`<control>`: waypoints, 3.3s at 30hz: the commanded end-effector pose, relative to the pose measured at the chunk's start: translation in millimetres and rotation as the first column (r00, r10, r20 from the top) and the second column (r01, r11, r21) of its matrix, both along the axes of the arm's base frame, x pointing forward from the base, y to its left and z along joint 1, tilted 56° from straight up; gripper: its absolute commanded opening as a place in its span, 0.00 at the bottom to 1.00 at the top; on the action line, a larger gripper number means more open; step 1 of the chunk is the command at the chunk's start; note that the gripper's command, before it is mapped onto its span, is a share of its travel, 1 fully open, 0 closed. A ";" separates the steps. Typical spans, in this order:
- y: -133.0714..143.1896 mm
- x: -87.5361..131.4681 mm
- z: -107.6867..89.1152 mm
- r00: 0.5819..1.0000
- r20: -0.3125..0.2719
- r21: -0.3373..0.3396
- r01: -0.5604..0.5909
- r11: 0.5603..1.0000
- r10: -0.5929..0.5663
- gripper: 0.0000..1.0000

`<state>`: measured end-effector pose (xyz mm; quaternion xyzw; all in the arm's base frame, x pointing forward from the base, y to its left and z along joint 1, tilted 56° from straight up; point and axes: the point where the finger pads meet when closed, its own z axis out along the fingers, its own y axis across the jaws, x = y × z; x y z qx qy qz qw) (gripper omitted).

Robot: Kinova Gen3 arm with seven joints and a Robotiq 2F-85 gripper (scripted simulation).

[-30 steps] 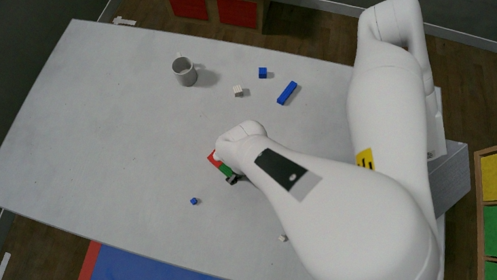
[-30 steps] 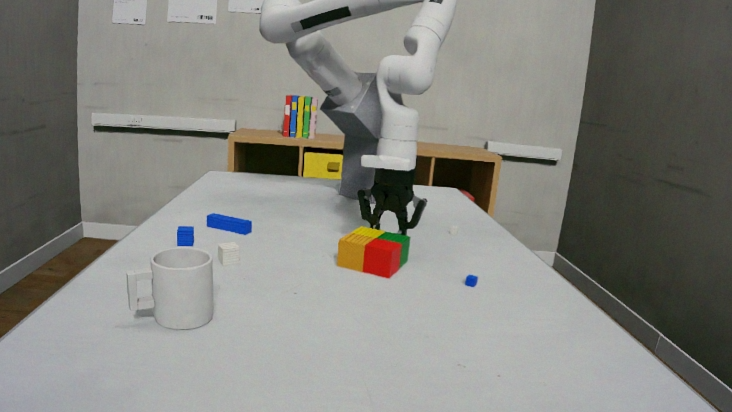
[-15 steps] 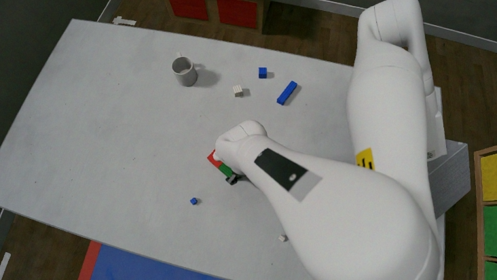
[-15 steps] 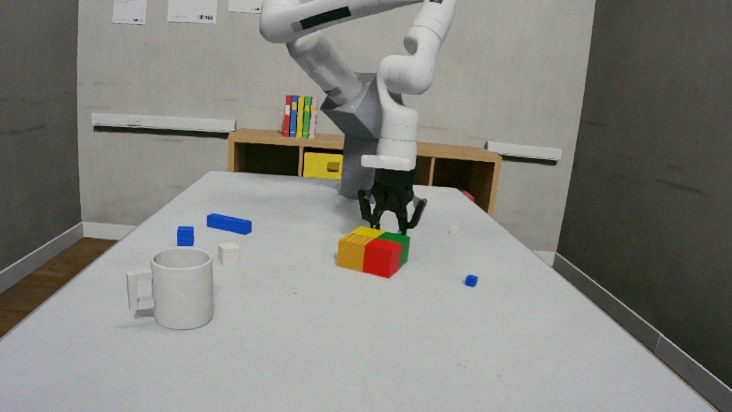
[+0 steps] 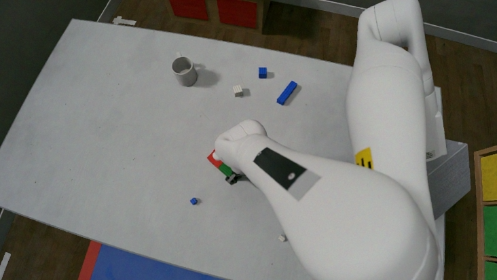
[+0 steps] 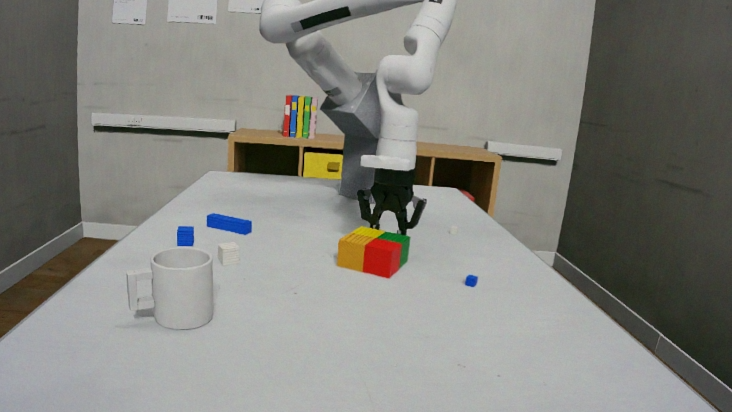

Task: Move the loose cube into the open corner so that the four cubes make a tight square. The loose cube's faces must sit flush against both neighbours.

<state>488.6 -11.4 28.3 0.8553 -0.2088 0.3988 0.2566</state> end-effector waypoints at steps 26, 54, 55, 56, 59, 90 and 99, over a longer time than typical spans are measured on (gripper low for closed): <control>0.1 3.1 3.3 1.000 0.000 0.005 -0.001 1.000 0.001 0.54; 0.1 3.0 3.3 1.000 0.000 0.005 -0.001 1.000 0.001 0.54; 0.2 2.9 3.1 1.000 0.000 0.005 -0.001 1.000 0.001 0.54; 0.2 2.6 2.7 1.000 0.000 0.005 -0.001 1.000 0.001 0.54; 0.6 1.3 1.0 1.000 0.000 0.005 -0.001 1.000 0.001 0.54; 9.5 -10.1 2.4 1.000 0.000 0.006 -0.001 1.000 0.001 0.54; 22.8 -22.8 14.7 1.000 0.000 0.006 -0.001 1.000 0.001 0.54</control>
